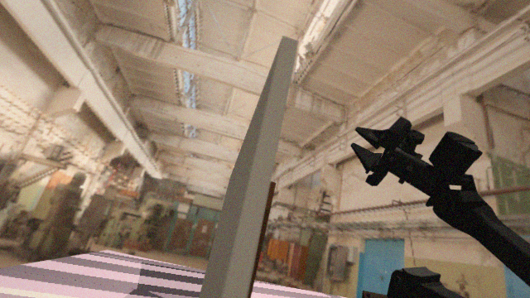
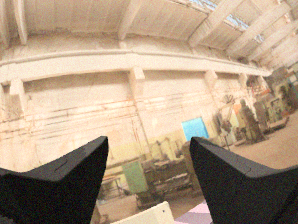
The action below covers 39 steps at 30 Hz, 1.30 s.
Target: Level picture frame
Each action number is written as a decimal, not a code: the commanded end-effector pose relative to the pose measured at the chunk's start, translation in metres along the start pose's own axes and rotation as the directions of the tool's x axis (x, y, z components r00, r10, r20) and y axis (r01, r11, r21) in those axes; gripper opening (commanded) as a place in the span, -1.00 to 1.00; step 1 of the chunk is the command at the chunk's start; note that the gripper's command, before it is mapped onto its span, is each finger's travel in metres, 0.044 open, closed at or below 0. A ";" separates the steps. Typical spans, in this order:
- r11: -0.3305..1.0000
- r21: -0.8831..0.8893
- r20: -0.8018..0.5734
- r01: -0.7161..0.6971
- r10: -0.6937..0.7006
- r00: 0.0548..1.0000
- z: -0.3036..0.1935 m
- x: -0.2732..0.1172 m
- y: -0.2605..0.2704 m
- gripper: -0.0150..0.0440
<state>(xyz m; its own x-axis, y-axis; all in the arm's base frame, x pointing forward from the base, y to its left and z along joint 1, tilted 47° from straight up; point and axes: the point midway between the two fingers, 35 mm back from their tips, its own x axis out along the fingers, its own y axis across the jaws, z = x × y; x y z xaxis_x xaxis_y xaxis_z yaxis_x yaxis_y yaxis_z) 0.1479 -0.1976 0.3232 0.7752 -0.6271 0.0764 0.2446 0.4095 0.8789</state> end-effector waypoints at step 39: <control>0.145 0.796 -0.597 0.587 0.346 0.724 -0.187 -0.058 0.074 0.39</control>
<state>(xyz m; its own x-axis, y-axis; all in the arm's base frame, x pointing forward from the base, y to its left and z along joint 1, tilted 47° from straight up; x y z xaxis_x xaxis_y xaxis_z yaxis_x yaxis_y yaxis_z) 0.2303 -0.0065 0.2972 0.9929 0.0865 0.0815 0.0273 -0.8335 0.5518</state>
